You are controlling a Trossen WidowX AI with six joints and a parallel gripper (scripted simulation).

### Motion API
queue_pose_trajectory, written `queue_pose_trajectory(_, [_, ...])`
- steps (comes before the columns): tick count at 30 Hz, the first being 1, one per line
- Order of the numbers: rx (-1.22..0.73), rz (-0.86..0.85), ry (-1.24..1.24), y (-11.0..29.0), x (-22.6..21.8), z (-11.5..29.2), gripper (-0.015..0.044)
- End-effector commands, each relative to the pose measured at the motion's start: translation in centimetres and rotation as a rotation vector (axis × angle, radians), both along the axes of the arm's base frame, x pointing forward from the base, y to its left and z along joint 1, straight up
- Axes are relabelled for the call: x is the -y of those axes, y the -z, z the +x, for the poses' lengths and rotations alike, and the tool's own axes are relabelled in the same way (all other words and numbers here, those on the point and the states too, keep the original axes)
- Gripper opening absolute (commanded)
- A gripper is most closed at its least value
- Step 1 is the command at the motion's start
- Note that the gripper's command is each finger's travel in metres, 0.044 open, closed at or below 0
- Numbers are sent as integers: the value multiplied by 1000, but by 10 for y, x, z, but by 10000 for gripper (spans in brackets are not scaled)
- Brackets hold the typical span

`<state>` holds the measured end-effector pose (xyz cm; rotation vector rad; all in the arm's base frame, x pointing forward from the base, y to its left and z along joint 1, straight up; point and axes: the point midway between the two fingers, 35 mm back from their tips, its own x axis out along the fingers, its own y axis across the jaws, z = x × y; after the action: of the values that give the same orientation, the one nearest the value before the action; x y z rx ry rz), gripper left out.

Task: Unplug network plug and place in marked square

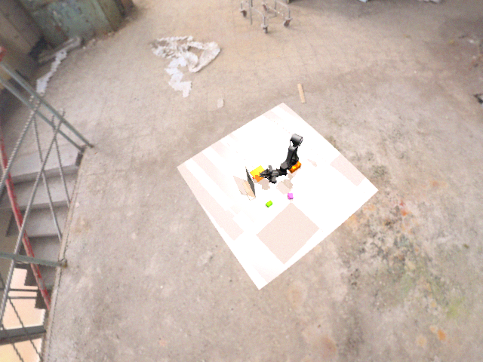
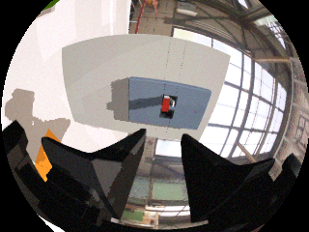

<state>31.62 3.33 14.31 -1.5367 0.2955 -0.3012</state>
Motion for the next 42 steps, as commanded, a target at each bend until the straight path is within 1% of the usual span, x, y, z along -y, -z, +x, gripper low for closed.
queue_pose_trajectory(1, [7,1,-3,-3,-1,8,156])
queue_pose_trajectory(36, [12,1,-5,-4,6,60,156])
queue_pose_trajectory(42, [12,1,-5,-4,6,60,116])
